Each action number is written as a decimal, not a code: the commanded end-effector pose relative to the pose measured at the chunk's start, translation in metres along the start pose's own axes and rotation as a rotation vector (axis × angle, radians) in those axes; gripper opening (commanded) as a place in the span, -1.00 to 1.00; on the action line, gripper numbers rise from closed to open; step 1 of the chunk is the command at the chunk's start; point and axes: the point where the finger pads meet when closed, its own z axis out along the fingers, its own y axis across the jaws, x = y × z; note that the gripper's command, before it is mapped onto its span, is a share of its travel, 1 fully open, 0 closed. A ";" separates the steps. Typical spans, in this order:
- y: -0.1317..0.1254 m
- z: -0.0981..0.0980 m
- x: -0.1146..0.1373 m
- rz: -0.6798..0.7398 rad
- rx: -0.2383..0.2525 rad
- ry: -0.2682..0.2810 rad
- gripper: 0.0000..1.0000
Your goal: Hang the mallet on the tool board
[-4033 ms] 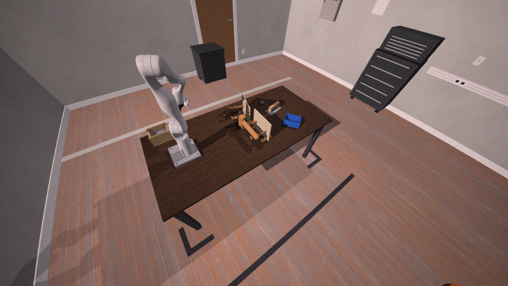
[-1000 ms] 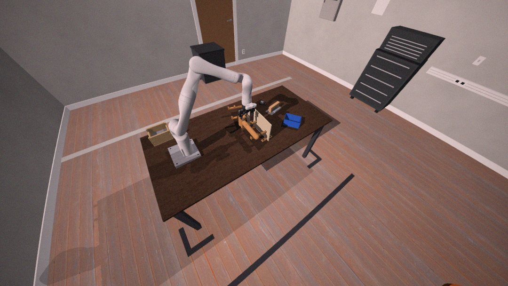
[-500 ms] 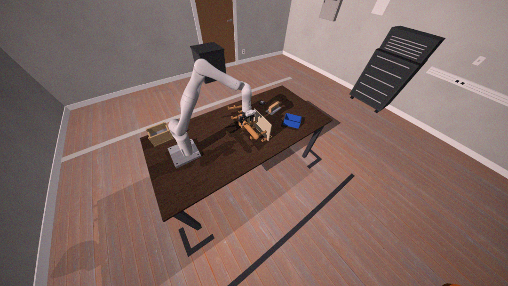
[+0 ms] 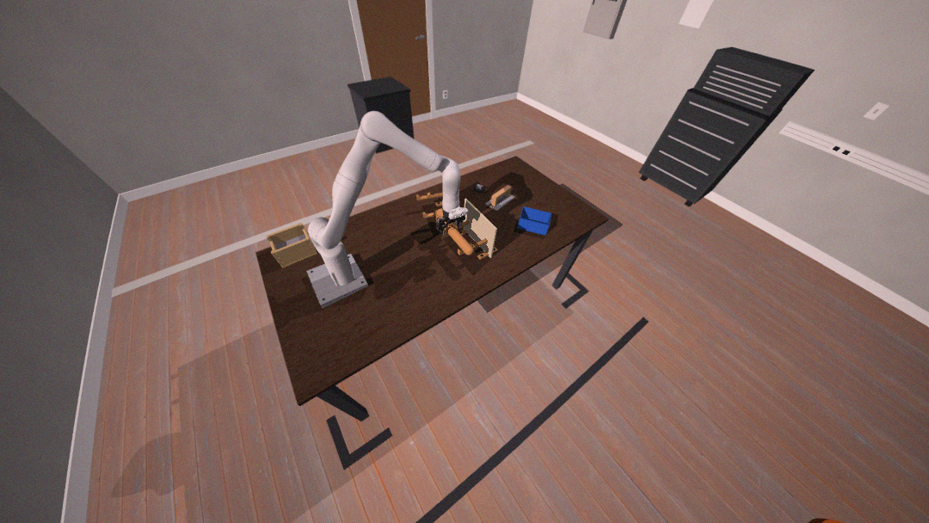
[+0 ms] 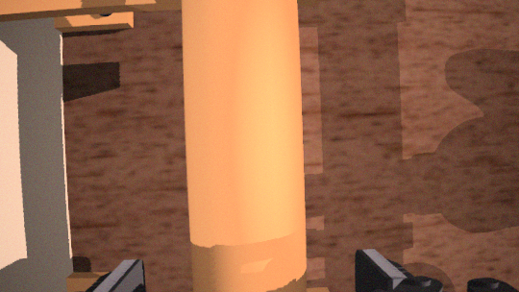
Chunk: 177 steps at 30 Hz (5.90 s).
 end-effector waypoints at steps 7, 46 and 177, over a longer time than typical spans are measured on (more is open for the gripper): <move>0.000 0.000 0.000 0.001 0.001 0.000 -0.80; -0.001 -0.020 0.000 0.000 0.001 0.000 -0.80; -0.013 -0.007 -0.295 0.250 0.001 0.001 -0.80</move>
